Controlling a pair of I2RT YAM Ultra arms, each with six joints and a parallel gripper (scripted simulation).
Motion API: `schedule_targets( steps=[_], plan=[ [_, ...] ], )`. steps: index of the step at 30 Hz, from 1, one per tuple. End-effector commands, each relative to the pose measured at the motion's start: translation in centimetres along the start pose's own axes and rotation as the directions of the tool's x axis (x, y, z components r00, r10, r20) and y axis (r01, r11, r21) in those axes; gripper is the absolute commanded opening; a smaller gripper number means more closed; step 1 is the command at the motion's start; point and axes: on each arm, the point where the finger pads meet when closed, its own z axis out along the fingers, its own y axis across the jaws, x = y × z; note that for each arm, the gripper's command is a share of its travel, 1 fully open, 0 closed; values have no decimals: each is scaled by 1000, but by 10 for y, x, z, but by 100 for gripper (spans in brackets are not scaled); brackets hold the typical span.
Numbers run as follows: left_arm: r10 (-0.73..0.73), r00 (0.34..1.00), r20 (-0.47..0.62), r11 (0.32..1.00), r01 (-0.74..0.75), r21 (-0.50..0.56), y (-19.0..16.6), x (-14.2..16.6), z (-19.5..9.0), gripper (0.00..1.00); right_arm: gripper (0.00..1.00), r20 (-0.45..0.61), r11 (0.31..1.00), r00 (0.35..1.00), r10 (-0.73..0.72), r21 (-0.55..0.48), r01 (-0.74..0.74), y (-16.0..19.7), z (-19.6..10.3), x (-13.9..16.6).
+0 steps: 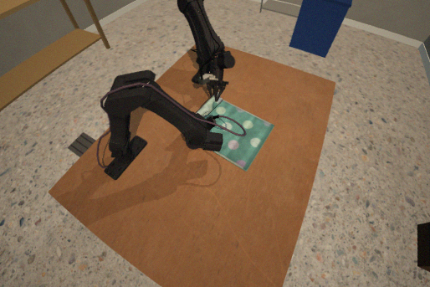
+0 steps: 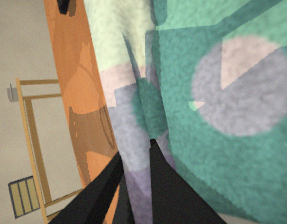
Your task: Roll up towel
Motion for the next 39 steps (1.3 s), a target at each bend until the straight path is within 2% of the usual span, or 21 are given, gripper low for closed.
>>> schedule_targets(
  steps=[1,10,15,17,27,34,39],
  plan=[
    [2,1000,13,1000,-2,10,-3,-2,3,21,18,-6,1000,1000,-6,11,6,-7,-2,-1],
    [2,1000,13,1000,-2,10,-3,-2,3,15,18,-6,1000,1000,-6,11,6,-7,-2,-1],
    [2,1000,13,1000,-2,10,-3,-2,3,15,41,-6,1000,1000,-6,11,6,-5,-4,-3],
    [2,1000,13,1000,-2,10,-3,-2,3,15,41,-6,1000,1000,-6,11,6,-5,-4,-3],
    [2,1000,13,1000,-2,10,-3,-2,3,15,85,-6,1000,1000,-6,11,6,1,-9,-6],
    [-15,1000,11,999,15,31,-3,-3,3,15,85,-6,1000,1000,-6,11,6,2,-22,-6],
    [-61,998,3,994,61,90,-3,-3,2,15,85,-6,1000,1000,-6,11,6,2,-50,-6]
  ],
)
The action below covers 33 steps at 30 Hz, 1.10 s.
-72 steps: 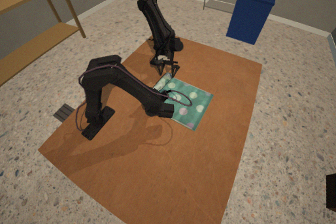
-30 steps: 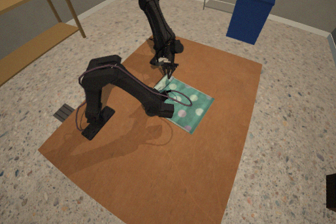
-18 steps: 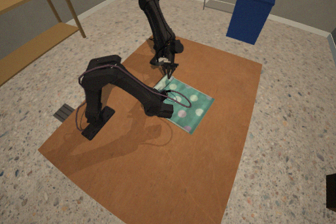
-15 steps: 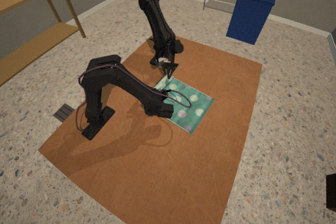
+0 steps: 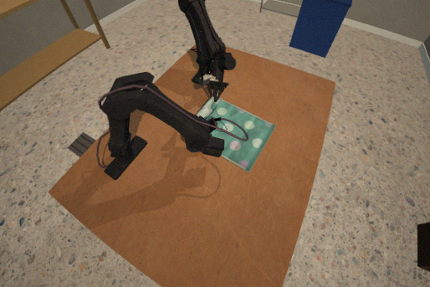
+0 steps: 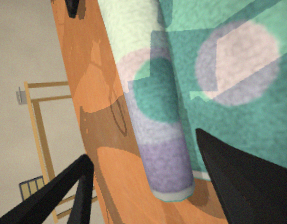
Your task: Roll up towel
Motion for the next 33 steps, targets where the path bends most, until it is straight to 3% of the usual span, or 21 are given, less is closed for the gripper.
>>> schedule_targets(
  steps=[1,6,12,19,23,27,29,33],
  plan=[
    [-53,999,5,996,53,65,0,-4,-2,15,85,-13,999,999,-44,24,44,-1,-28,-5],
    [-124,992,-11,980,125,157,0,-5,-3,15,85,-13,999,999,-44,24,44,-1,-49,-5],
    [-190,981,-33,951,192,241,1,-5,-4,15,86,-12,998,999,-50,34,51,0,-51,-6],
    [-307,947,-90,864,317,392,1,-7,-5,15,89,-7,968,988,-157,196,155,6,-43,-7],
    [-367,921,-132,794,384,470,2,-8,-6,15,90,-18,907,967,-255,342,245,12,-35,-9],
    [-419,891,-177,716,444,538,2,-8,-7,15,92,-48,804,933,-357,493,333,18,-26,-11],
    [-419,891,-177,716,444,538,2,-8,-7,15,92,-48,804,933,-357,493,333,18,-26,-11],
    [-460,860,-221,637,493,593,3,-9,-8,15,93,-94,669,889,-448,624,403,25,-18,-13]
  ],
)
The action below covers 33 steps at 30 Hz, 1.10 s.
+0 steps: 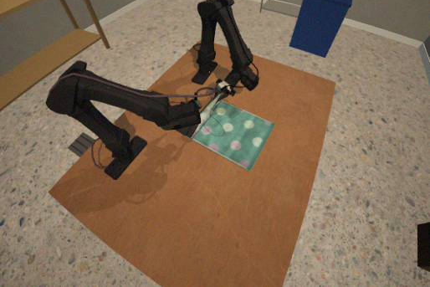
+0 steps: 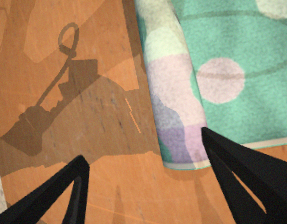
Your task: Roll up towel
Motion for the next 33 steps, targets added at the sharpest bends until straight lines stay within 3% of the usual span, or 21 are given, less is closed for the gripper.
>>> schedule_targets(
  steps=[1,8,11,33],
  plan=[
    [-83,996,-17,987,84,133,-12,3,-3,15,94,36,960,995,-93,267,80,-11,5,-12],
    [-164,986,-42,957,169,236,-13,2,-4,15,96,7,864,974,-225,464,196,-1,11,-18],
    [-183,982,-50,946,190,261,-13,2,-4,15,97,-1,841,969,-247,496,215,1,12,-20],
    [-193,980,-54,941,201,274,-8,8,5,15,98,-5,847,944,-329,441,298,-16,15,-14]
  ],
)
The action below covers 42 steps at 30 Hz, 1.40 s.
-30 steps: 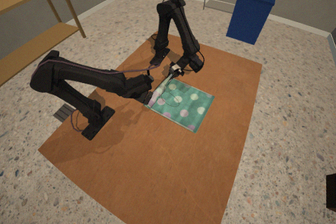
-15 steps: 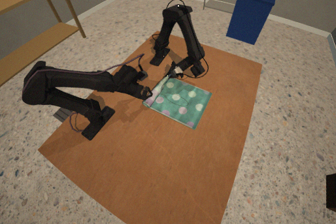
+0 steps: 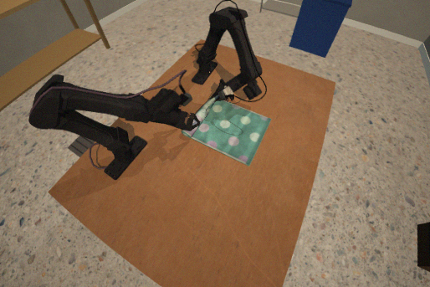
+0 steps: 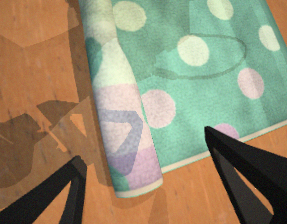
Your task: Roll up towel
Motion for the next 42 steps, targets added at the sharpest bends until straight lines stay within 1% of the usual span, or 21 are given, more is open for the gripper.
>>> schedule_targets(
  steps=[1,10,16,29,31,34,42],
  plan=[
    [7,1000,3,1000,-7,-11,7,1,-2,15,98,35,1000,999,-17,1,17,0,8,-2],
    [7,1000,3,1000,-7,-11,7,1,-2,15,98,35,1000,999,-17,1,17,14,34,17],
    [7,1000,3,1000,-7,-11,7,1,-2,15,98,35,1000,999,-17,1,17,15,38,19],
    [7,1000,3,1000,-7,-11,7,1,-2,15,43,35,1000,999,-17,1,17,16,40,21],
    [7,1000,3,1000,-7,-11,7,1,-2,15,43,35,1000,999,-17,1,17,16,40,21],
    [7,1000,3,1000,-7,-11,7,1,-2,15,30,35,1000,999,-17,1,17,16,40,21],
    [7,1000,3,1000,-7,-11,7,1,-2,15,21,35,1000,999,-17,1,17,16,40,21]
  ],
)
